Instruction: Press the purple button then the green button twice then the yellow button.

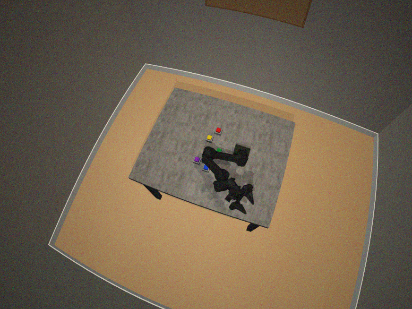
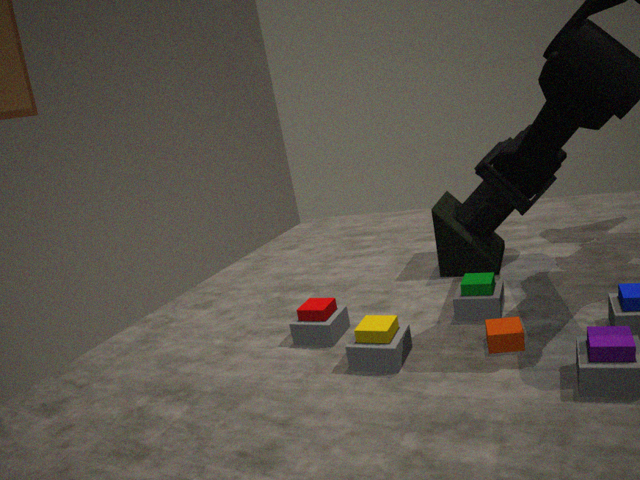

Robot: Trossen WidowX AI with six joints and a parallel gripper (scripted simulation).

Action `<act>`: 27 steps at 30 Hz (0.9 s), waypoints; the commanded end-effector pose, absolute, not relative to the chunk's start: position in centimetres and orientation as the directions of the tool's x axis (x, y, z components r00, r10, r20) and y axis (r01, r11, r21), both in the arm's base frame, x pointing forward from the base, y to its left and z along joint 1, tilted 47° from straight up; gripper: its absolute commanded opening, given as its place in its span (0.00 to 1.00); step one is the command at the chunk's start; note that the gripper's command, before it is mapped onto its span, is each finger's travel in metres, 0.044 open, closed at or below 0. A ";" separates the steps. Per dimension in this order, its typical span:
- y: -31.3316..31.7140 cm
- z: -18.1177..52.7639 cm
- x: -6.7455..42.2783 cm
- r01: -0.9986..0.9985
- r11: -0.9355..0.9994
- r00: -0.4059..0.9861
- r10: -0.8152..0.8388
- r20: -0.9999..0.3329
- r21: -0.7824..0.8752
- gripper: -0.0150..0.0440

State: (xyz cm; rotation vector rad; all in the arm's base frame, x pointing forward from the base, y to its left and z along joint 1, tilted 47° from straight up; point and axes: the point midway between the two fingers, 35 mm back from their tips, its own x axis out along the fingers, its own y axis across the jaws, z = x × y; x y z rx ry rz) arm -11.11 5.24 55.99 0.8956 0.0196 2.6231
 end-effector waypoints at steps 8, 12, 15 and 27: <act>10.4 53.0 -14.3 -0.592 -0.805 -0.732 0.552 0.399 0.028 0.93; 14.6 50.8 -14.7 -0.711 -0.702 -0.681 0.681 0.268 -0.023 0.93; 17.9 48.9 -14.0 -0.783 -0.620 -0.619 0.768 0.164 -0.052 0.93; 28.3 40.4 -4.3 -0.960 -0.268 -0.241 0.936 -0.255 -0.078 0.93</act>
